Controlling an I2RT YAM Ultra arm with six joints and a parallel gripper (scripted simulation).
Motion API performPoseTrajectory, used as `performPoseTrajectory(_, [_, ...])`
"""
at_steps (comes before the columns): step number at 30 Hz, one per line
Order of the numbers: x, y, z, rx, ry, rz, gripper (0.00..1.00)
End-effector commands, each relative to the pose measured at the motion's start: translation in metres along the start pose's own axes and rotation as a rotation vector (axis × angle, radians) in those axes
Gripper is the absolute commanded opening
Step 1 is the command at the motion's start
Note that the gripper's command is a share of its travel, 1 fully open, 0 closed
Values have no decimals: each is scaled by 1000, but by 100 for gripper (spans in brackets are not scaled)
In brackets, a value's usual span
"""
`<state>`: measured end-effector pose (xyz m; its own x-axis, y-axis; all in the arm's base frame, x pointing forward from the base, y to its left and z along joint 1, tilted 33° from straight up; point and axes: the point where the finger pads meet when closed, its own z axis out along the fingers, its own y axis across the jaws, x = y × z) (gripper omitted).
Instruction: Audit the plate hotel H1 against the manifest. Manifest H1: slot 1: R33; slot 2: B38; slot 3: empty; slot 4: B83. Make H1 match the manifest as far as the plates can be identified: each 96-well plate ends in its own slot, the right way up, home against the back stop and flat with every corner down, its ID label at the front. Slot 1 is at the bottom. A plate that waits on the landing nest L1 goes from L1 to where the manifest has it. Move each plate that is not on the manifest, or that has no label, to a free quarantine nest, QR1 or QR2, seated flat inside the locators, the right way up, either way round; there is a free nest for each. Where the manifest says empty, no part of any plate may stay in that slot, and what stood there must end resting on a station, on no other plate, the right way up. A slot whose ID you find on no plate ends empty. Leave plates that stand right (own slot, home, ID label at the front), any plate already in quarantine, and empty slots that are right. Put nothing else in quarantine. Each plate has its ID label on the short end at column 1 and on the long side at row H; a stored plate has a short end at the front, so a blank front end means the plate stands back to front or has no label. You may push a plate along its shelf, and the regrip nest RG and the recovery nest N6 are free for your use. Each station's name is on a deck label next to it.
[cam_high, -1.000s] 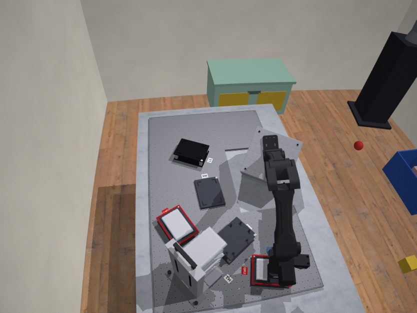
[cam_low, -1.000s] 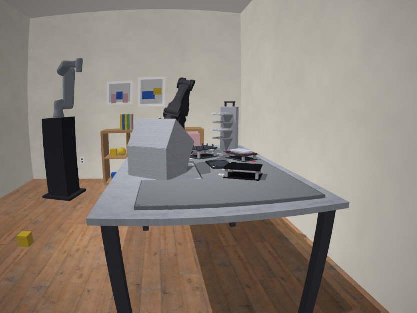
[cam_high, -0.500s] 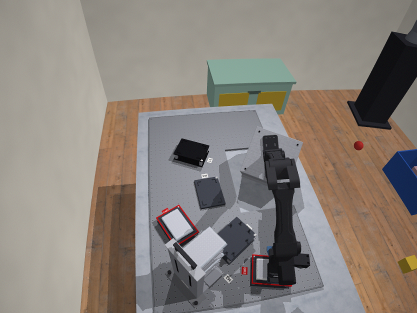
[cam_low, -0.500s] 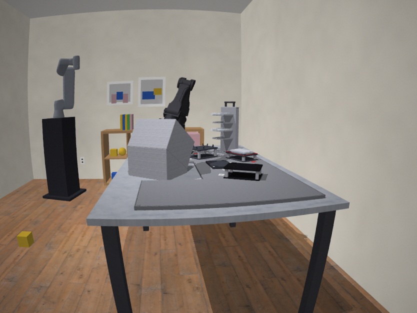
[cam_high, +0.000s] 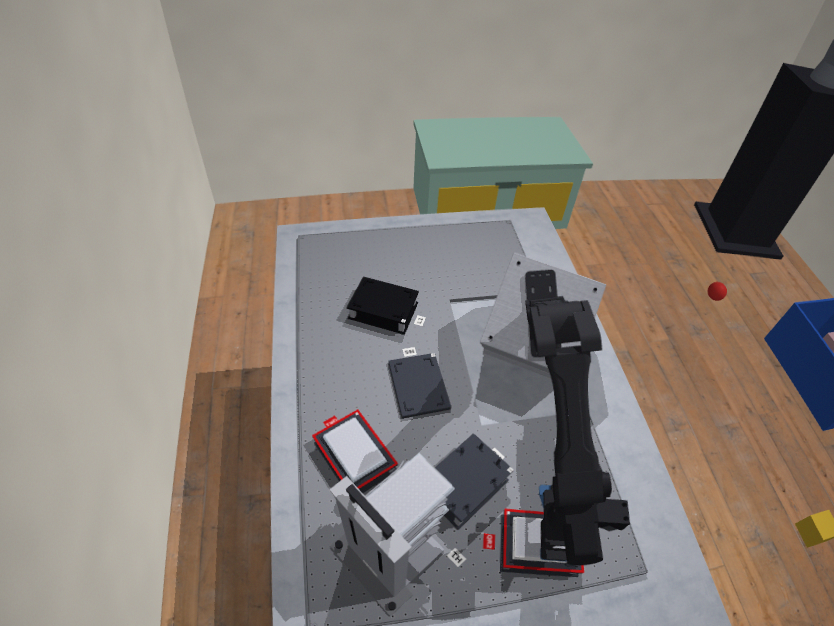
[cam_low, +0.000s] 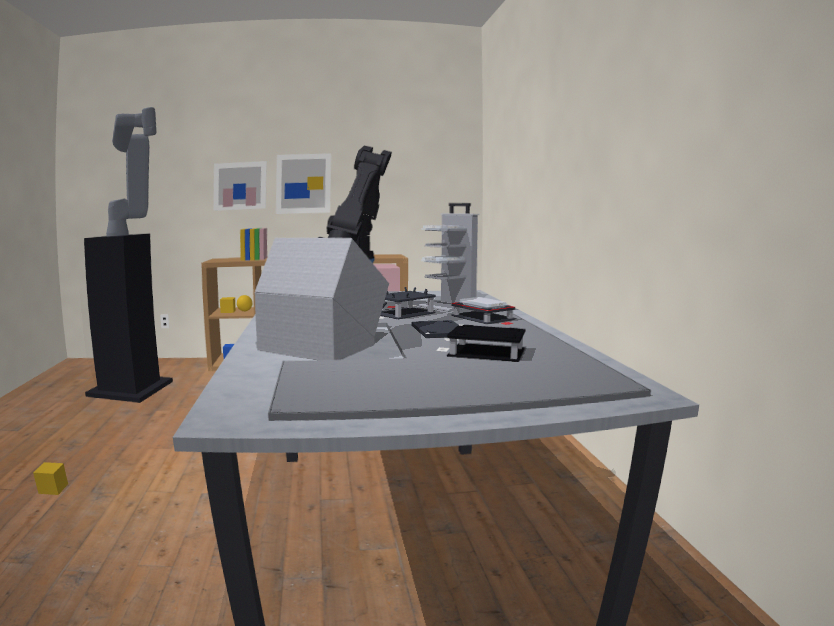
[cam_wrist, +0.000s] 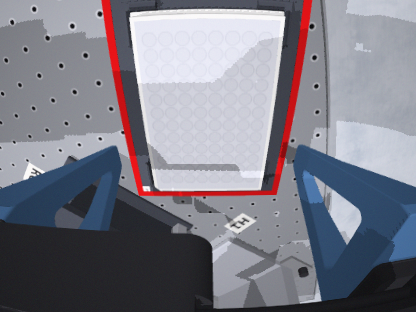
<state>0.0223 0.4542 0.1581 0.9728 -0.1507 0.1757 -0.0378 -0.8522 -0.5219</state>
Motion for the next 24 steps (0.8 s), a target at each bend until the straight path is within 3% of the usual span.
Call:
performPoseTrajectory(1, [-2, -11, -34, 39, -9, 4, 100])
performPoseTrajectory(6, [-2, -10, -39, 39, -12, 4, 100])
performPoseTrajectory(21, [-3, -9, -79, 39, -10, 5, 100])
performPoseTrajectory(24, [-4, -9, -82, 39, -13, 5, 100])
